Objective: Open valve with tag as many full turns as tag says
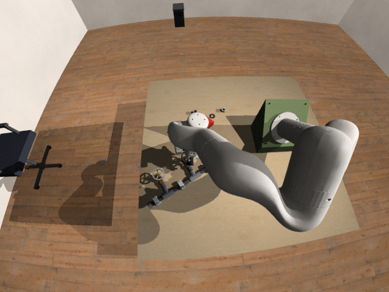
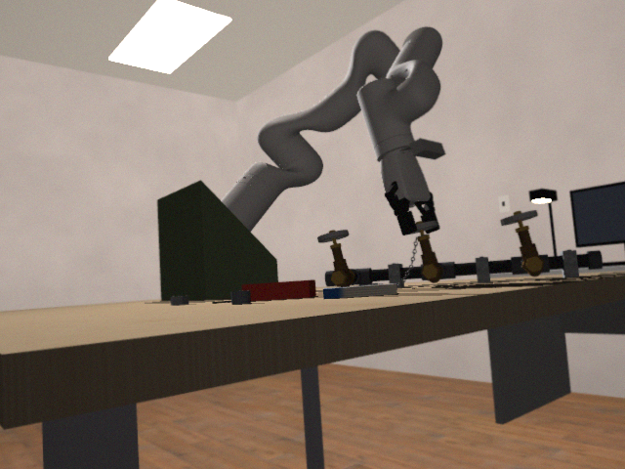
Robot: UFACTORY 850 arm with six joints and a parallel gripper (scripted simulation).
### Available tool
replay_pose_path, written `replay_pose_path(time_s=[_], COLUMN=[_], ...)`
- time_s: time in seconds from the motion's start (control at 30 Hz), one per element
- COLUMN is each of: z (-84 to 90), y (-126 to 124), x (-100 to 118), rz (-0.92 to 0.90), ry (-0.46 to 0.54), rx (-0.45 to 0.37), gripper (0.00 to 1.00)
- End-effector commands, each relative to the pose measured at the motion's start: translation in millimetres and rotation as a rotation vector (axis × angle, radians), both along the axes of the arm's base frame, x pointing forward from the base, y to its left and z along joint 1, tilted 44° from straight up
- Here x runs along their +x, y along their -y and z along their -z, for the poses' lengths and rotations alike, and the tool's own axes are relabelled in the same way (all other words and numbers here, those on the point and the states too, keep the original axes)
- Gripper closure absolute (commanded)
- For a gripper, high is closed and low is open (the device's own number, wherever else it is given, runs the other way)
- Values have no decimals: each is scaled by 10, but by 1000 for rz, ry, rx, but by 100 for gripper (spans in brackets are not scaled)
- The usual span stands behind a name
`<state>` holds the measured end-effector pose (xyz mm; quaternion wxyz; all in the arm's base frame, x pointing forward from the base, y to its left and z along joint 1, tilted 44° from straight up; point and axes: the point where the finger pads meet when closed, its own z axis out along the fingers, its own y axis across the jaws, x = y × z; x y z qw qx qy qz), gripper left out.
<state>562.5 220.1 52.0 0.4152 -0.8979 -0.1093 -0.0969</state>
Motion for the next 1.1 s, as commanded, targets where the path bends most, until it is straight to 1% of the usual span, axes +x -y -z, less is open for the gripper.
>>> replay_pose_path(time_s=[0.0, 0.13, 0.2, 0.23, 0.33, 0.7, 0.77, 0.8, 0.83, 0.9, 1.07], z=[-7, -7, -7, -7, -7, -7, -7, -7, -7, -7, -7], y=[4, 4, 4, 4, 4, 4, 4, 4, 4, 4, 4], x=[9, 9, 9, 9, 9, 9, 9, 9, 9, 9, 9], rz=[162, 315, 315, 421, 504, 898, 898, 986, 1003, 1015, 1022], ry=[-226, -396, -396, -524, -614, -1093, -1093, -1226, -1251, -1265, -1273], rx=[12, 30, 30, 42, 53, 95, 95, 90, 89, 90, 90], gripper=[0, 0, 0, 0, 0, 0, 0, 0, 0, 0, 0])
